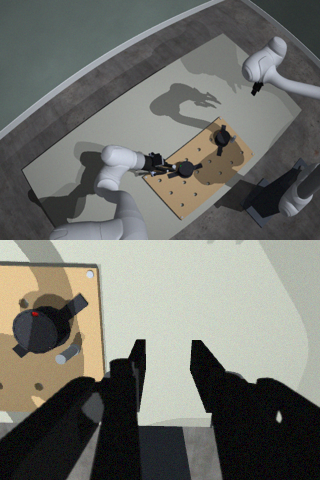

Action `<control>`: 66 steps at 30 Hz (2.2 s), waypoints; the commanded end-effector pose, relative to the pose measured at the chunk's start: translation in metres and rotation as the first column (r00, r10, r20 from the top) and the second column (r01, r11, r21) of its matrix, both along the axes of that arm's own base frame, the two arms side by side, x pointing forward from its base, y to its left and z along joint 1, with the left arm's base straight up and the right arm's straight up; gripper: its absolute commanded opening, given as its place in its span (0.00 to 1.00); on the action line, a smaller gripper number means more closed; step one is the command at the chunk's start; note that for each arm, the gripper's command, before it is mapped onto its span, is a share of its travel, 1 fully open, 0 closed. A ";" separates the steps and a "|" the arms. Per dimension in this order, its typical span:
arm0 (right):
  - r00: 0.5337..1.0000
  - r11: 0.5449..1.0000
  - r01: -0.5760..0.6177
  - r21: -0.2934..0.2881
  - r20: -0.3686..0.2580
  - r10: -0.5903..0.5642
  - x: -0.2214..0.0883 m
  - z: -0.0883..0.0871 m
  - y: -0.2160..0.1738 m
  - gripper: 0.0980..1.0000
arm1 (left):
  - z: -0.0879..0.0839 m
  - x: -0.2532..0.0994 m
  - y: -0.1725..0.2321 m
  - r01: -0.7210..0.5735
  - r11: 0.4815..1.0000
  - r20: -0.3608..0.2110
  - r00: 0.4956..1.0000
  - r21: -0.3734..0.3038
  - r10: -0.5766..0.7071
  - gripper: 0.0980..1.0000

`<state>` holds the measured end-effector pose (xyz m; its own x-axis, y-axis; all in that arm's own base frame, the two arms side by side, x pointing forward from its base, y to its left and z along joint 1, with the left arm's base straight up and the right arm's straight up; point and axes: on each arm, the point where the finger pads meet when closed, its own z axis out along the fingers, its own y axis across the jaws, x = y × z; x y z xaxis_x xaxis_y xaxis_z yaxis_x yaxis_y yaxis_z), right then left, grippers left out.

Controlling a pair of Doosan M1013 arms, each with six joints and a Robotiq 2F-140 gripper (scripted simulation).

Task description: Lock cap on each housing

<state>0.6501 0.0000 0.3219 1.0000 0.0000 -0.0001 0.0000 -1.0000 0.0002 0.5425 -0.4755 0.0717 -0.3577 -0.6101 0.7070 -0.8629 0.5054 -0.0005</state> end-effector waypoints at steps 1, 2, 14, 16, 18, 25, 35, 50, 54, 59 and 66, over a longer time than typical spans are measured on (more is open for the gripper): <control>1.000 1.000 0.000 0.000 0.001 0.000 0.000 0.001 0.000 0.25 | 0.001 0.000 0.000 0.000 1.000 0.001 1.000 -0.001 0.000 0.00; 1.000 1.000 0.000 0.000 0.001 0.000 0.000 0.001 0.000 0.25 | 0.001 0.000 0.000 0.000 1.000 0.001 1.000 -0.001 0.000 0.00; 1.000 1.000 0.000 0.000 0.001 0.000 0.000 0.001 0.000 0.25 | 0.006 0.001 0.000 0.000 1.000 0.002 1.000 -0.001 0.000 0.00; 1.000 1.000 0.000 0.000 0.001 0.000 0.000 0.001 0.000 0.25 | 0.009 0.001 0.000 0.000 1.000 0.002 1.000 -0.001 0.000 0.00; 1.000 1.000 0.000 0.000 0.001 0.000 0.000 0.001 0.000 0.25 | 0.012 0.001 0.000 0.000 1.000 0.002 1.000 -0.001 0.000 0.00; 1.000 1.000 0.000 0.000 0.001 0.000 0.000 0.001 0.000 0.25 | 0.019 0.000 0.000 0.000 1.000 0.002 1.000 0.000 0.000 0.00; 1.000 1.000 0.000 0.000 0.001 0.000 0.000 0.001 0.000 0.25 | 0.030 0.000 0.000 0.000 1.000 0.001 1.000 0.000 0.000 0.00; 1.000 1.000 0.000 0.000 0.001 0.000 0.000 0.001 0.000 0.25 | 0.033 0.006 -0.003 0.000 1.000 0.010 1.000 -0.005 0.000 0.00; 1.000 1.000 0.000 0.000 0.001 0.000 0.000 0.001 0.000 0.25 | 0.042 0.017 -0.008 0.001 1.000 0.029 1.000 -0.014 0.000 0.00; 1.000 1.000 0.000 0.000 0.001 0.000 0.000 0.001 0.000 0.25 | 0.048 0.025 -0.012 0.001 1.000 0.043 0.999 -0.020 0.000 0.00; 1.000 1.000 0.000 0.000 0.001 0.000 0.000 0.001 0.000 0.25 | 0.075 0.055 -0.028 0.006 0.999 0.097 0.995 -0.045 -0.001 0.00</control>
